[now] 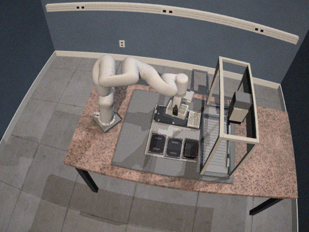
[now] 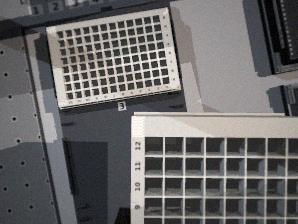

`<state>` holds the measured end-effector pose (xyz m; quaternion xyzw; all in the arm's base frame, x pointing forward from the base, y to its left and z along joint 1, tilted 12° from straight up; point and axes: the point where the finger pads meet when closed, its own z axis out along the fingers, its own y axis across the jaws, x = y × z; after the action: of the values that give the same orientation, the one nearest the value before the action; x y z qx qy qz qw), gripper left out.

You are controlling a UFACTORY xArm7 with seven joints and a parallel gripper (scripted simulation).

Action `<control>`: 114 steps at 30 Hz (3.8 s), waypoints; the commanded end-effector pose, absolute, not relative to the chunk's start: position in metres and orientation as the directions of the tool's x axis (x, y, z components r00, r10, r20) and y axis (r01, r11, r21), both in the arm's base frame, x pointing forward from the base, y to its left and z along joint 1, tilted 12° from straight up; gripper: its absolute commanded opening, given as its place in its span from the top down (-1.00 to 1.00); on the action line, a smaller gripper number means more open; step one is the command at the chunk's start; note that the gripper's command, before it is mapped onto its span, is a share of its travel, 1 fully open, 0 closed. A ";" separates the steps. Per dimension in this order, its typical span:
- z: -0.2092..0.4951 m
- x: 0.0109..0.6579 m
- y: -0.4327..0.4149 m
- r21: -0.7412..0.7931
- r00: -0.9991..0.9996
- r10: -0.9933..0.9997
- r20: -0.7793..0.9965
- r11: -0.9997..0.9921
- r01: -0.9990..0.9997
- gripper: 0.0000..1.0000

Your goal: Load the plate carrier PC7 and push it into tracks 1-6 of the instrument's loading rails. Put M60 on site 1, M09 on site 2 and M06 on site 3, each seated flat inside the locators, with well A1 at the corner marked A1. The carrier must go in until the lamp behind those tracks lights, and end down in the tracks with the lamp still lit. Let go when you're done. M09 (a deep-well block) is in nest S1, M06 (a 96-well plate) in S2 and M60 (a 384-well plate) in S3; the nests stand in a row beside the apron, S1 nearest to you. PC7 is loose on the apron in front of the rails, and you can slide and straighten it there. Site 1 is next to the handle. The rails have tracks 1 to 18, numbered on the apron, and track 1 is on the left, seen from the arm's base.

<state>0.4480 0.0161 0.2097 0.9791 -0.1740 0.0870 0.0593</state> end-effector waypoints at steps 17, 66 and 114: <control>0.209 0.483 0.063 0.136 0.988 -0.030 0.155 -0.989 -0.051 1.00; 0.209 0.483 0.063 0.172 0.191 0.975 -0.113 -0.170 0.970 1.00; 0.170 0.489 0.057 0.172 0.191 0.975 -0.113 -0.170 0.970 1.00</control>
<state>0.4873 0.0574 0.1727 0.7651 0.6357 0.0100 0.1019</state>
